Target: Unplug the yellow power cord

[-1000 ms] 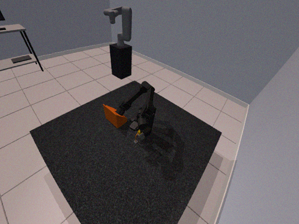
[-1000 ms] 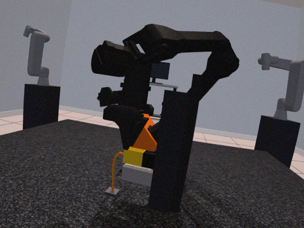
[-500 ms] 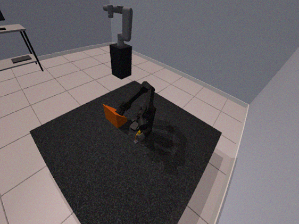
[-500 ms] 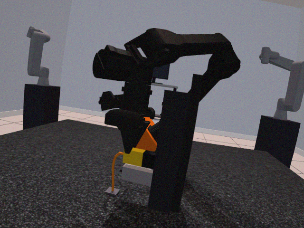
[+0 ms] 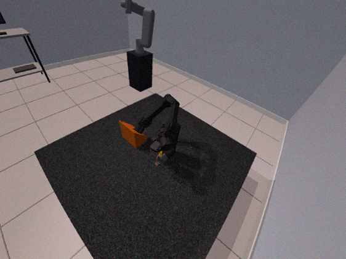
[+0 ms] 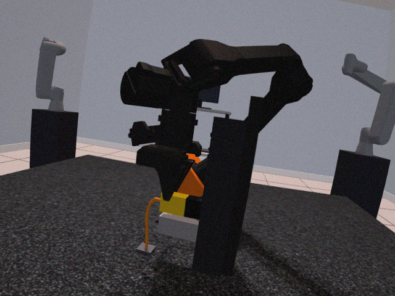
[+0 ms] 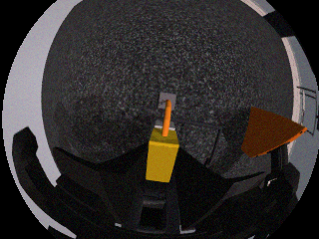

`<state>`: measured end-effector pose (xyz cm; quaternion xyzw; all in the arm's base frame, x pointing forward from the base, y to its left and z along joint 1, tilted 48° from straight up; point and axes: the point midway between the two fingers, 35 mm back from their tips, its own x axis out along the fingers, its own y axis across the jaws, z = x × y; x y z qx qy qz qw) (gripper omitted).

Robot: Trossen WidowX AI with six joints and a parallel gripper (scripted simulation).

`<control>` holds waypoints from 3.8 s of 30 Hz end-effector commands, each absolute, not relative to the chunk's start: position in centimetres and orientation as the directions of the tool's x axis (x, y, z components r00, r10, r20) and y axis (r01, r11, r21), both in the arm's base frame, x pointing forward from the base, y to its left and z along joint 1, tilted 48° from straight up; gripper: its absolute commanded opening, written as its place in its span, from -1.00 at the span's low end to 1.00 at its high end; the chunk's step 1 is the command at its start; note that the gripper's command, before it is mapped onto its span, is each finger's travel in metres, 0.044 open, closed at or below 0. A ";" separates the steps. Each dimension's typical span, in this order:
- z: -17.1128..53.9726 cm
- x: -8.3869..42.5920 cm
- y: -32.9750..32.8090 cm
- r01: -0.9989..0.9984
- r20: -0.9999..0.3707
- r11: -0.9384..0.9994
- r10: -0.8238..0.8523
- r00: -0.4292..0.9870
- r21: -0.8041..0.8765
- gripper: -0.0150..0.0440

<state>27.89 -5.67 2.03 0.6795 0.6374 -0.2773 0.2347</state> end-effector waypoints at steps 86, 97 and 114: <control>1.7 27.8 -7.4 0.996 -0.673 -0.082 0.739 0.035 -0.038 0.05; 2.7 27.8 -6.4 0.996 -0.672 -0.082 0.740 0.035 -0.039 0.05; 1.9 27.8 -5.5 0.996 -0.672 -0.082 0.740 0.035 -0.038 0.05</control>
